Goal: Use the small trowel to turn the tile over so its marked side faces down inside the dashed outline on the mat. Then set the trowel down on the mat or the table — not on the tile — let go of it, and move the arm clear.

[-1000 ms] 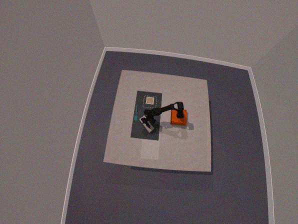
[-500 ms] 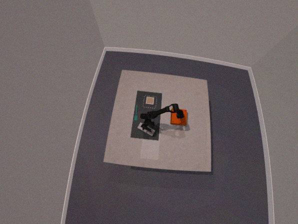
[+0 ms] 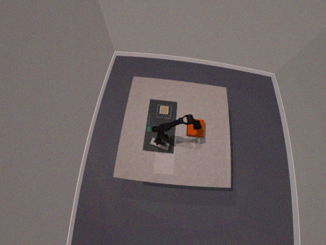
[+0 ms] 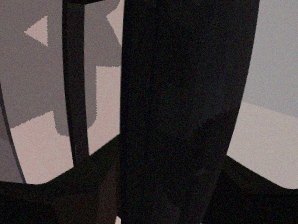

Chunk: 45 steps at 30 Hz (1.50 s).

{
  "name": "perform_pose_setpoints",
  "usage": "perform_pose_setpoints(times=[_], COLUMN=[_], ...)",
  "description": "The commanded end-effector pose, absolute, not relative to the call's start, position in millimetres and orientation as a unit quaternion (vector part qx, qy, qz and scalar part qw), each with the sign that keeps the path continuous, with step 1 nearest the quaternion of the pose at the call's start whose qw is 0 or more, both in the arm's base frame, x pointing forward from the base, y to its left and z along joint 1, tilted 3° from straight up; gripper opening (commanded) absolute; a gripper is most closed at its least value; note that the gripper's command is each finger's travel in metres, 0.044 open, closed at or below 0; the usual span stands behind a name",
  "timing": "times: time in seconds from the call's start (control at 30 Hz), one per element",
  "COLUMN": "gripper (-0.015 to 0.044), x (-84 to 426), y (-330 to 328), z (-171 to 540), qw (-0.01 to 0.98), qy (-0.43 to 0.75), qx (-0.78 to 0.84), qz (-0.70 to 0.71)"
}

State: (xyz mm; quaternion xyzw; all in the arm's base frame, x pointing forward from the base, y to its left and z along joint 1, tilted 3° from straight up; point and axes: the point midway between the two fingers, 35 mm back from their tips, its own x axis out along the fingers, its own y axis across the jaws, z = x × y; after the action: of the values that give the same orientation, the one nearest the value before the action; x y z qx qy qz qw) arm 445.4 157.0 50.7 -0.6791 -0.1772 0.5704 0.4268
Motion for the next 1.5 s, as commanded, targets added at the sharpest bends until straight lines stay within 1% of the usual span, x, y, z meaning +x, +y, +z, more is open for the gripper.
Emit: perform_pose_setpoints(times=[0.0,0.67,1.03,1.07,1.37,1.47], gripper=[0.0,0.0,0.0289,0.03,0.03,0.03], x=[447.2,447.0,447.0,447.0,446.8,444.0], y=[158.9,159.9,159.9,159.9,159.2,149.5], z=[48.4,18.5,18.5,18.5,19.0,26.6], qw=[0.426,0.426,0.426,0.426,0.426,0.425], qy=[-0.186,-0.185,-0.185,-0.185,-0.185,-0.184], qx=[-0.68,-0.68,-0.68,-0.68,-0.68,-0.68], qz=[0.568,0.568,0.568,0.568,0.568,0.568])
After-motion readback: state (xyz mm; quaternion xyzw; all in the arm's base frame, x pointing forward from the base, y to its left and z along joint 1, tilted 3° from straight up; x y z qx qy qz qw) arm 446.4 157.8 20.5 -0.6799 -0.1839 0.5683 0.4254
